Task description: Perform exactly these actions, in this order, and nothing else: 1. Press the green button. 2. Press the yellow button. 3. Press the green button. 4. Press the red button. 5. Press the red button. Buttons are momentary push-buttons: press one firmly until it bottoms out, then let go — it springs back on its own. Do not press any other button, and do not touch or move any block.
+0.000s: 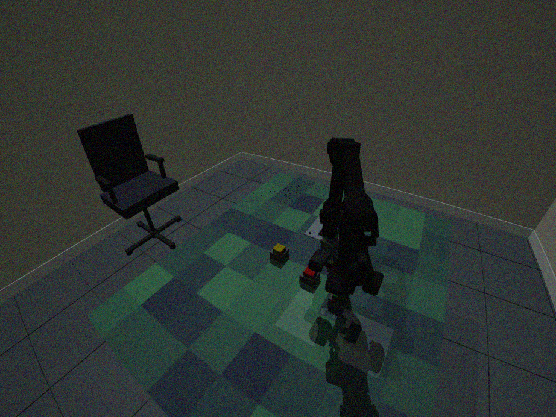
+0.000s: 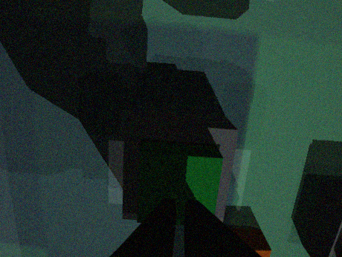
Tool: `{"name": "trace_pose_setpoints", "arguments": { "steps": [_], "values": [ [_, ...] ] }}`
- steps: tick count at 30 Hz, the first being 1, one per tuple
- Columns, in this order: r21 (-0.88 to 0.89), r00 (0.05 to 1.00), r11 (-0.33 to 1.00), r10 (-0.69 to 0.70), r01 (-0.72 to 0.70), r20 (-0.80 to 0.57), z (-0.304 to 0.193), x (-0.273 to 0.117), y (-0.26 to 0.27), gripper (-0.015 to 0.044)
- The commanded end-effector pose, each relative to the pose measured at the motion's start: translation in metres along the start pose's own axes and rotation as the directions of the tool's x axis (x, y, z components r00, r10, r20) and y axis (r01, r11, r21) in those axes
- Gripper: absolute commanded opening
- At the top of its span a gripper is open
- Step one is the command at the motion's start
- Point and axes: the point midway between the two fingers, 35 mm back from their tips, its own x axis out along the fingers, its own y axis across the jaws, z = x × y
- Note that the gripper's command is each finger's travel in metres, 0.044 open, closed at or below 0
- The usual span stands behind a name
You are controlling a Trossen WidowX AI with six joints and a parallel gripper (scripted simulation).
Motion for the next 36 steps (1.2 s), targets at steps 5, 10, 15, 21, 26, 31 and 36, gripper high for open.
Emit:
{"name": "trace_pose_setpoints", "arguments": {
  "steps": [5, 10, 15, 21, 26, 31, 36],
  "values": [
    [0.004, 1.000, 1.000, 0.002, -0.002, 0.011, 0.002, -0.023, 0.001, 0.0020],
    [0.004, 1.000, 1.000, 0.002, -0.002, 0.011, 0.001, -0.075, 0.000, 0.0020],
    [0.004, 1.000, 1.000, 0.002, -0.002, 0.011, 0.000, -0.077, 0.000, 0.0020],
    [0.004, 1.000, 1.000, -0.004, 0.004, 0.010, -0.013, -0.079, -0.067, 0.0020],
    [0.004, 1.000, 1.000, -0.007, 0.007, 0.009, -0.033, -0.076, -0.111, 0.0020],
    [0.004, 1.000, 1.000, -0.007, 0.007, 0.009, -0.033, -0.076, -0.111, 0.0020],
    [0.004, 1.000, 1.000, -0.007, 0.007, 0.009, -0.031, -0.033, -0.111, 0.0020]
  ]
}}
